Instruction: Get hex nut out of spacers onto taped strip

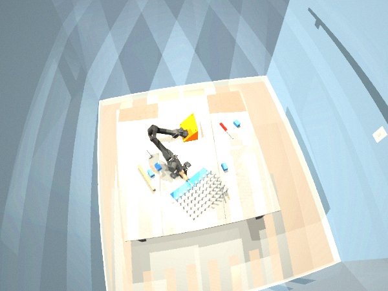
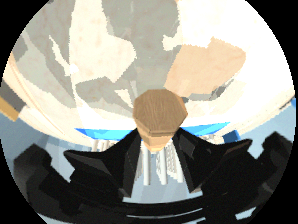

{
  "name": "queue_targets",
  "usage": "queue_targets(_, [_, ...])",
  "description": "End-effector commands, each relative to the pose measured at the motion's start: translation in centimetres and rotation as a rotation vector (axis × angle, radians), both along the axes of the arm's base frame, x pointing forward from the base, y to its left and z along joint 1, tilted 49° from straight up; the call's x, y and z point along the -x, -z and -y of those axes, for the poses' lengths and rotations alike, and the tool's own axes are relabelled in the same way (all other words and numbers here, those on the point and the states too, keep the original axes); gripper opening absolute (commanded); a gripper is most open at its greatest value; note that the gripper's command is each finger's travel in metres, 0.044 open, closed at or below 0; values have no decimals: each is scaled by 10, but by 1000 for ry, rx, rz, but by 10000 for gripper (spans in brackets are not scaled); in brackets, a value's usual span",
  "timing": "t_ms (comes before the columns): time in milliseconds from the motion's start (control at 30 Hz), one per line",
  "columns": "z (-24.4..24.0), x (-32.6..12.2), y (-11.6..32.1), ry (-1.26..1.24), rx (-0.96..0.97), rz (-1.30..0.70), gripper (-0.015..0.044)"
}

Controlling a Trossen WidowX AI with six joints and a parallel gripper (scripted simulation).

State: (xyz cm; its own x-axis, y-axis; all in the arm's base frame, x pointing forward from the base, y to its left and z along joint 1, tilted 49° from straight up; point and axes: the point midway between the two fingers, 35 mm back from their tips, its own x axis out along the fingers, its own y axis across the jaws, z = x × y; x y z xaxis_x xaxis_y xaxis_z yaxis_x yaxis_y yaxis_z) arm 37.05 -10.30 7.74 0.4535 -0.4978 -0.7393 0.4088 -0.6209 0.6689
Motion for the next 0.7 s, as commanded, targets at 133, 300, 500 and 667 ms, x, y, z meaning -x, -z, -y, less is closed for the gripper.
queue_targets(133, [0, 5, -1, -8, -3, -4, 0])
queue_targets(300, [0, 8, -2, -8, -3, -4, 0])
queue_targets(500, [1, 11, -3, -8, -3, -5, 0])
queue_targets(667, [2, 14, -4, -8, -3, -5, 0])
